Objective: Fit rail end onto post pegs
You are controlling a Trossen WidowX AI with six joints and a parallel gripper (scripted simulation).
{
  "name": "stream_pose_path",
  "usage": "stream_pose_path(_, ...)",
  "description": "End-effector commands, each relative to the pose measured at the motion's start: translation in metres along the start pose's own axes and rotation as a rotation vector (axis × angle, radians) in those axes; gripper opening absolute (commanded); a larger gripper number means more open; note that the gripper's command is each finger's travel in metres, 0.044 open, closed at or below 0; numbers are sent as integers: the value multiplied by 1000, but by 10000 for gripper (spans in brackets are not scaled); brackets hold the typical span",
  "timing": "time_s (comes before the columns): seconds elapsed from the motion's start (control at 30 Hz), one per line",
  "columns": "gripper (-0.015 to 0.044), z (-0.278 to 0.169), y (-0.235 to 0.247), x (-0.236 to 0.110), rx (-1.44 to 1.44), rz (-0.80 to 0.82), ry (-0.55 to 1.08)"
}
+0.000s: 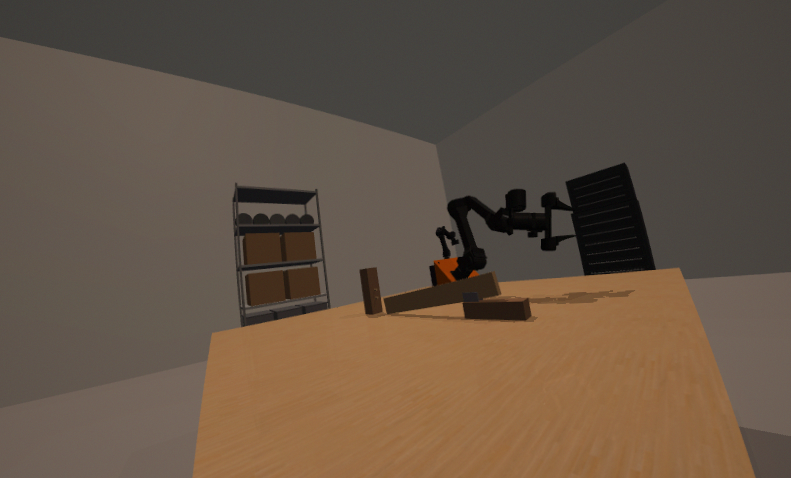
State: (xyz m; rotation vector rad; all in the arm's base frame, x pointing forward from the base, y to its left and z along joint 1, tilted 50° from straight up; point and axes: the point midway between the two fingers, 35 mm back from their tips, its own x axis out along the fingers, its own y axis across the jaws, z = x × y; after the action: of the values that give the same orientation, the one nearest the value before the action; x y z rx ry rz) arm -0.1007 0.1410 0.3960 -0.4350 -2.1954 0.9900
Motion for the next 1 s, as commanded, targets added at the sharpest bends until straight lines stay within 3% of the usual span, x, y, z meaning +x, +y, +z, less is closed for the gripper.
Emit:
stream_pose_path(0.0,426,-1,1,0,2,3,3)
stream_pose_path(0.13,440,-24,14,1,52,74,87)
stream_pose_path(0.4,440,-118,62,-25,247,297,463)
stream_pose_path(0.63,440,-192,92,-88,410,412,838)
stream_pose_path(0.97,440,-242,98,-180,304,624,1124)
